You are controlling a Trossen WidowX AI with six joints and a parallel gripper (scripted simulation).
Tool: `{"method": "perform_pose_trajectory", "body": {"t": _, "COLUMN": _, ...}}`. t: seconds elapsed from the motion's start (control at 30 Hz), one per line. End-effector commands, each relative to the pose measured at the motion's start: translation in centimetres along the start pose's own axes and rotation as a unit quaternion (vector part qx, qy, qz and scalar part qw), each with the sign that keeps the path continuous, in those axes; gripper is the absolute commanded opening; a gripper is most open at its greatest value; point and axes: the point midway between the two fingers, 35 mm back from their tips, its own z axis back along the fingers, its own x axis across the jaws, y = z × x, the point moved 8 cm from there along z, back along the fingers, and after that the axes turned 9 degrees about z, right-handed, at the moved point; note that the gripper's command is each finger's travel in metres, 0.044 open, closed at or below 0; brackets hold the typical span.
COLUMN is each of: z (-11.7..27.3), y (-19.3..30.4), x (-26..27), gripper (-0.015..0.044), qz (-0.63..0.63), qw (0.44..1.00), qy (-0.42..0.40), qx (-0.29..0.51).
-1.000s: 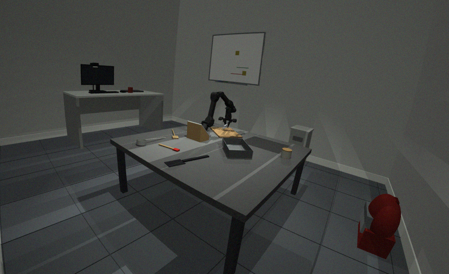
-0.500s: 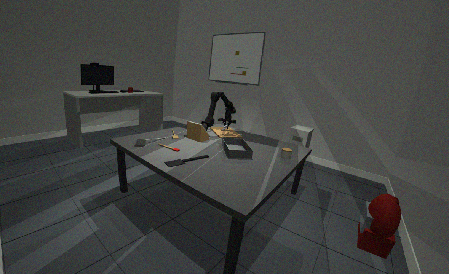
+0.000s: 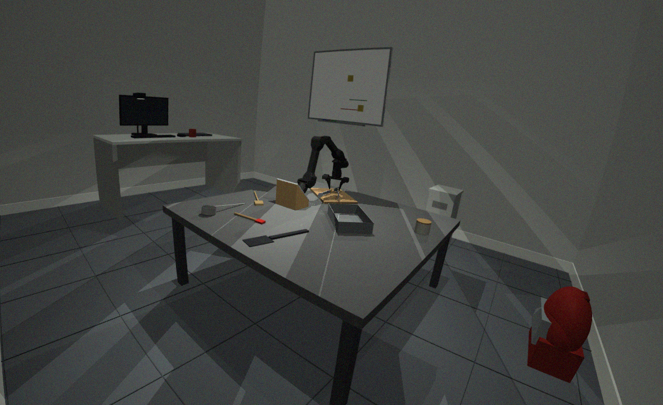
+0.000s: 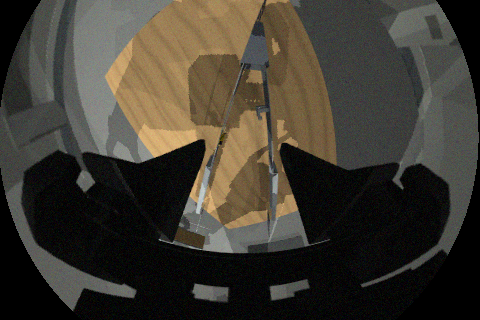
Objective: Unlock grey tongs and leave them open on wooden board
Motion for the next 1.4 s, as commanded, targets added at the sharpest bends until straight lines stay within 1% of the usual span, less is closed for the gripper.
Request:
{"method": "perform_pose_trajectory", "body": {"t": 0.0, "z": 0.0, "y": 0.0, "x": 0.0, "gripper": 0.0427, "qz": 0.001, "qw": 1.0, "qy": 0.002, "qx": 0.002}}
{"method": "perform_pose_trajectory", "body": {"t": 0.03, "z": 0.0, "y": 0.0, "x": 0.0, "gripper": 0.044, "qz": 0.001, "qw": 1.0, "qy": 0.002, "qx": 0.002}}
{"method": "perform_pose_trajectory", "body": {"t": 0.17, "z": 0.1, "y": -0.1, "x": 0.3, "gripper": 0.044, "qz": -0.001, "qw": 1.0, "qy": -0.001, "qx": 0.005}}
{"method": "perform_pose_trajectory", "body": {"t": 0.33, "z": 0.8, "y": -1.3, "x": 3.1, "gripper": 0.044, "qz": -0.013, "qw": 0.999, "qy": -0.021, "qx": 0.027}}
{"method": "perform_pose_trajectory", "body": {"t": 0.57, "z": 3.2, "y": -2.6, "x": 7.9, "gripper": 0.044, "qz": -0.015, "qw": 0.998, "qy": -0.034, "qx": 0.058}}
{"method": "perform_pose_trajectory", "body": {"t": 0.73, "z": 5.5, "y": -2.9, "x": 10.8, "gripper": 0.044, "qz": -0.006, "qw": 0.998, "qy": -0.026, "qx": 0.06}}
{"method": "perform_pose_trajectory", "body": {"t": 0.87, "z": 7.6, "y": -2.8, "x": 12.6, "gripper": 0.044, "qz": 0.004, "qw": 0.999, "qy": -0.015, "qx": 0.047}}
{"method": "perform_pose_trajectory", "body": {"t": 1.03, "z": 10.3, "y": -2.4, "x": 14.3, "gripper": 0.044, "qz": 0.016, "qw": 1.0, "qy": -0.003, "qx": 0.01}}
{"method": "perform_pose_trajectory", "body": {"t": 1.17, "z": 10.7, "y": -2.4, "x": 14.5, "gripper": 0.044, "qz": 0.018, "qw": 1.0, "qy": -0.002, "qx": 0.003}}
{"method": "perform_pose_trajectory", "body": {"t": 1.27, "z": 11.5, "y": -2.0, "x": 14.2, "gripper": 0.044, "qz": 0.027, "qw": 0.999, "qy": -0.019, "qx": -0.015}}
{"method": "perform_pose_trajectory", "body": {"t": 1.37, "z": 13.2, "y": -1.3, "x": 13.5, "gripper": 0.044, "qz": 0.047, "qw": 0.996, "qy": -0.055, "qx": -0.052}}
